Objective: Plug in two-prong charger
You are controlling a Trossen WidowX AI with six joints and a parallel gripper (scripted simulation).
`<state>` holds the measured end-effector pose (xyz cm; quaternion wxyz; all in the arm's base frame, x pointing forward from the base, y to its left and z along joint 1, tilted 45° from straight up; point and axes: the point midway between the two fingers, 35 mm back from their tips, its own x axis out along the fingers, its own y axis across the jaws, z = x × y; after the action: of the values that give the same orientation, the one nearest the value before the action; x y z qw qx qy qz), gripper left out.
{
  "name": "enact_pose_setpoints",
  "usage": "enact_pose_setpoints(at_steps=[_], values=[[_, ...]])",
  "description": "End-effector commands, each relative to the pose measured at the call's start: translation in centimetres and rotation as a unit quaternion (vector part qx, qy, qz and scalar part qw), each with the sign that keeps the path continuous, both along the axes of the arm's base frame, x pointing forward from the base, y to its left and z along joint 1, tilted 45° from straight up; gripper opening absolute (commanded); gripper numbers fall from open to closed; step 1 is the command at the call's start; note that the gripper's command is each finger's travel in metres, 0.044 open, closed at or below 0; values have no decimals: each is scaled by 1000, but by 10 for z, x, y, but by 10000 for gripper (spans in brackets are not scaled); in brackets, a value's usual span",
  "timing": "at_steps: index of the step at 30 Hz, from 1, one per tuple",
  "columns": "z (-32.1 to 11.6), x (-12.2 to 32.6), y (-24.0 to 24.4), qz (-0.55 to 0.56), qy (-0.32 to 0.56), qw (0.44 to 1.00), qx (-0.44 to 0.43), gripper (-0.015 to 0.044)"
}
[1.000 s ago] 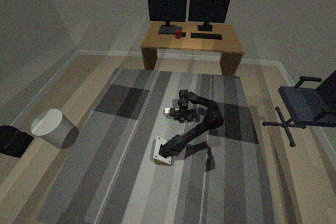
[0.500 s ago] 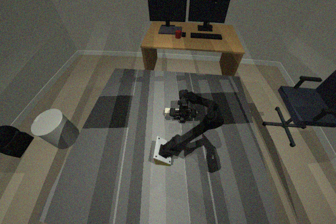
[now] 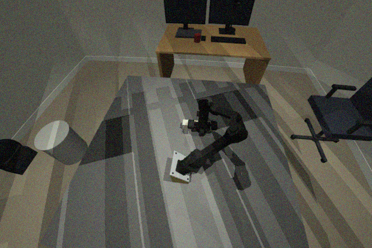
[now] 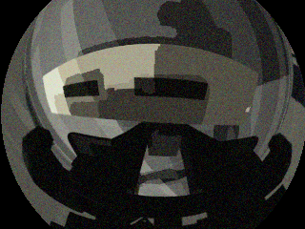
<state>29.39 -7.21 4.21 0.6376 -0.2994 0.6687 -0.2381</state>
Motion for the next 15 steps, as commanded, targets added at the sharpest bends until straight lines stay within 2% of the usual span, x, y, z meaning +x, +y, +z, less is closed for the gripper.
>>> enact_pose_setpoints(at_steps=[1, 11, 15], values=[[1, 7, -2, 0, -15, 1000, -1, 0], [0, 0, 0, 0, 0, 1000, 0, 0], [0, 0, 0, 0, 0, 1000, 0, 105]])
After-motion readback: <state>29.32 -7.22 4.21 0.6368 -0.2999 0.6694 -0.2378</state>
